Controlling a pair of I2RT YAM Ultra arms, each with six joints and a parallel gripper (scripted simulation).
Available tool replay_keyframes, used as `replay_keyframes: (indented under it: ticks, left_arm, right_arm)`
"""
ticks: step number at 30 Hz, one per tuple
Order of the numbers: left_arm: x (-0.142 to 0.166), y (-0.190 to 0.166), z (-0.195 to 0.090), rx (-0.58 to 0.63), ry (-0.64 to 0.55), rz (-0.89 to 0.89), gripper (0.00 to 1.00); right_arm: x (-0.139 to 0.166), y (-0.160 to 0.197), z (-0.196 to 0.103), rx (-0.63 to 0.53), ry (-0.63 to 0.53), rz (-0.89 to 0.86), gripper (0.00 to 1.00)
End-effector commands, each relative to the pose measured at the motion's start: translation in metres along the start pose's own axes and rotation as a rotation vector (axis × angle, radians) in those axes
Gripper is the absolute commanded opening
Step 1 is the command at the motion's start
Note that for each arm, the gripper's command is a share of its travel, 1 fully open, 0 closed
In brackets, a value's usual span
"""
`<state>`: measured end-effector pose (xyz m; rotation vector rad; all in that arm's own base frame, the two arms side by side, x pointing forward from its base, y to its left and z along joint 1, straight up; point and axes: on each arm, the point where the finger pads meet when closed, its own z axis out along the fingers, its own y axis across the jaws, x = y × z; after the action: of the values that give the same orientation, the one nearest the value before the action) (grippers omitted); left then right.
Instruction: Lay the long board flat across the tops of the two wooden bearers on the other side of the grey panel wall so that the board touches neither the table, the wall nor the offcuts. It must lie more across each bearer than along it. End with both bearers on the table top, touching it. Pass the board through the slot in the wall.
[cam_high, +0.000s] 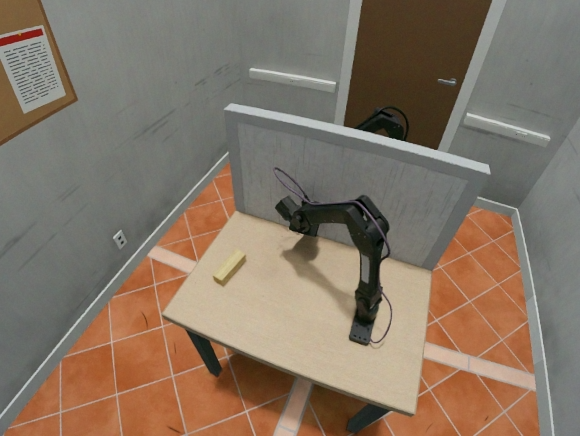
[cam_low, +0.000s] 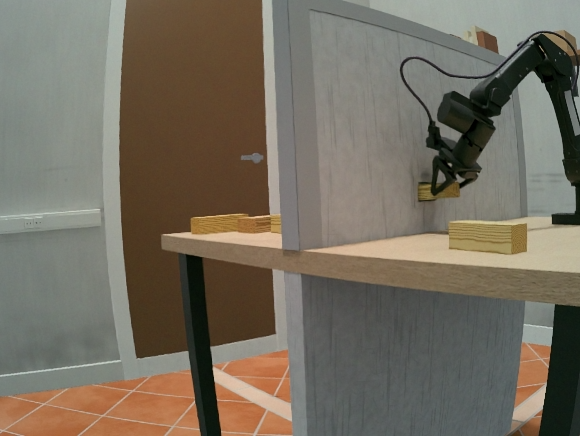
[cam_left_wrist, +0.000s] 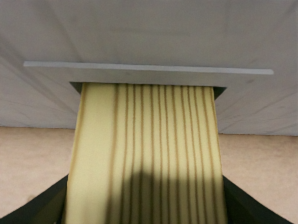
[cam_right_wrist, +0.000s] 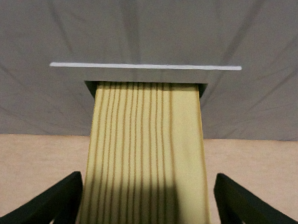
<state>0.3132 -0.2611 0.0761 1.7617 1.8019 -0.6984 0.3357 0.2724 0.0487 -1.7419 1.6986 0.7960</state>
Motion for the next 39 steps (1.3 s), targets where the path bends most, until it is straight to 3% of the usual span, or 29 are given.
replay_keyframes:
  ticks: [1,4,6,14,15,17,22,37,38,39]
  left_arm:
    - [-0.037,0.012,-0.011,-0.033,-0.079,0.064,0.00]
    - [-0.037,0.012,-0.011,-0.033,-0.079,0.064,0.00]
    - [-0.037,0.012,-0.011,-0.033,-0.079,0.064,0.00]
    - [-0.037,0.012,-0.011,-0.033,-0.079,0.064,0.00]
    - [-0.037,0.012,-0.011,-0.033,-0.079,0.064,0.00]
    - [-0.037,0.012,-0.011,-0.033,-0.079,0.064,0.00]
    - [-0.037,0.012,-0.011,-0.033,-0.079,0.064,0.00]
    - [-0.037,0.012,-0.011,-0.033,-0.079,0.064,0.00]
    - [-0.037,0.012,-0.011,-0.033,-0.079,0.064,0.00]
    - [-0.037,0.012,-0.011,-0.033,-0.079,0.064,0.00]
  right_arm:
    - [-0.013,0.000,0.004,0.002,-0.027,-0.022,0.76]
    - [-0.025,-0.006,-0.002,0.032,-0.041,-0.053,0.76]
    - [-0.003,0.002,0.013,-0.001,-0.006,-0.007,0.76]
    - [-0.023,-0.007,0.008,0.020,-0.040,-0.047,0.76]
    - [-0.008,-0.003,0.018,0.009,-0.014,-0.018,0.76]
    - [-0.007,0.001,0.021,-0.003,-0.017,-0.012,0.76]
    - [-0.023,-0.013,0.000,0.042,-0.042,-0.040,0.76]
    - [-0.024,-0.014,0.002,0.043,-0.046,-0.051,0.76]
    - [-0.025,-0.015,0.002,0.044,-0.046,-0.055,0.00]
    - [-0.026,-0.016,0.002,0.045,-0.047,-0.056,0.00]
